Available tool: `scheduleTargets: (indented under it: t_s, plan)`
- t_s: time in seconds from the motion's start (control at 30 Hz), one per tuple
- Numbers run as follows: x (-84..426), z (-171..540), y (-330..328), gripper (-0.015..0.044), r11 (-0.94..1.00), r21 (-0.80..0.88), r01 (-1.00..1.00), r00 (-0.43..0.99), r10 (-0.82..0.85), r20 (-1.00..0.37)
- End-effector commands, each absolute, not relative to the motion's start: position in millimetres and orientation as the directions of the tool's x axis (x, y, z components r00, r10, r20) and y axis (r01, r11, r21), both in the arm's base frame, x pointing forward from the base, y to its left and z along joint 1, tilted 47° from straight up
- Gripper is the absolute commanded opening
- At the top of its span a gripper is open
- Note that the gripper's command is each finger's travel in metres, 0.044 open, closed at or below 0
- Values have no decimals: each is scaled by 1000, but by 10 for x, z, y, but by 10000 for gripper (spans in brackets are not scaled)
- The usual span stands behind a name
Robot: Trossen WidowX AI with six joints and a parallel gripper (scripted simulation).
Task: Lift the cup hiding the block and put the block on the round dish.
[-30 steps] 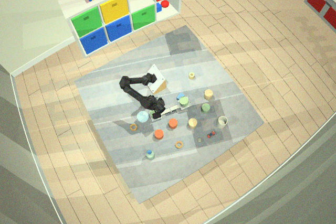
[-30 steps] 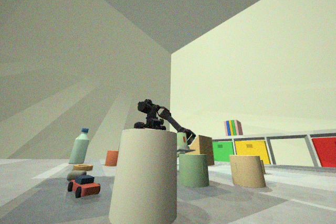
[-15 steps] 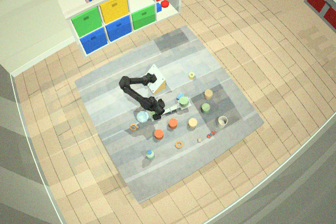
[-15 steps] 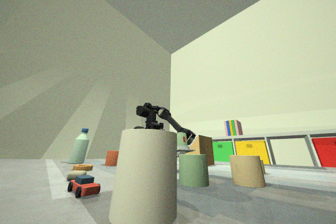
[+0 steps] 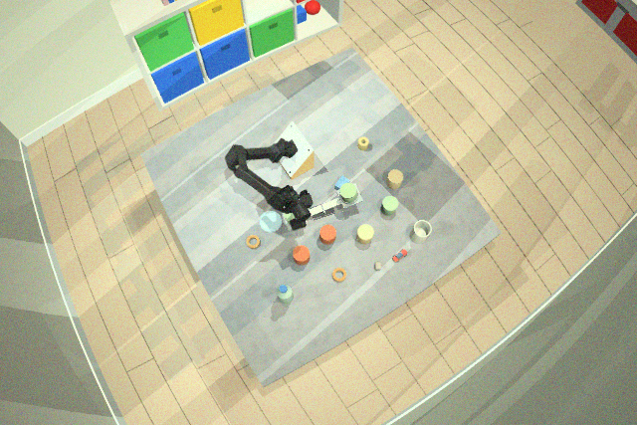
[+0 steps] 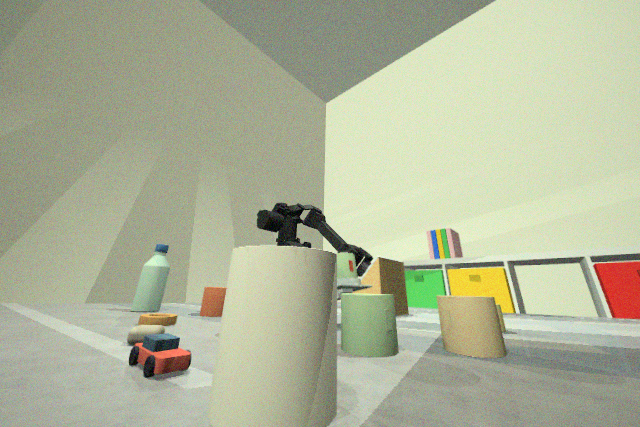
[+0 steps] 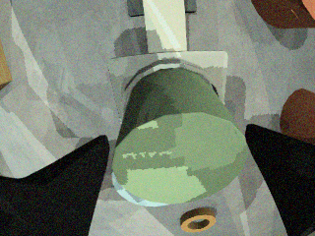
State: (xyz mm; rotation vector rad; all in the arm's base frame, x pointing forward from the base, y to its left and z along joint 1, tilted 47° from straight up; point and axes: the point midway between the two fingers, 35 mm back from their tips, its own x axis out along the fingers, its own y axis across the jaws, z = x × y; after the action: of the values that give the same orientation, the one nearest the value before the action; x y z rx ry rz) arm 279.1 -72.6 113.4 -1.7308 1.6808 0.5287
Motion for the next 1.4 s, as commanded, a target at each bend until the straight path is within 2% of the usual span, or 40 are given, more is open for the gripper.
scheduleTargets:
  t_s: [0.0, 0.37, 0.5, 0.73, 1.1, 1.37]
  plan:
    - [2794, 1091, -781, 440, 38, -174, -984, 94, -720, -688]
    - [2794, 995, -895, 440, 38, -175, -984, 94, -722, -685]
    - [2794, 995, -895, 335, 38, -175, -984, 94, -722, -685]
    - [2794, 995, -895, 288, 38, -175, -984, 94, -722, -685]
    - [2807, 1050, -822, 0, 33, -172, -985, 96, -720, -688]
    - [2817, 1112, -742, 0, 29, -169, -985, 98, -717, -690]
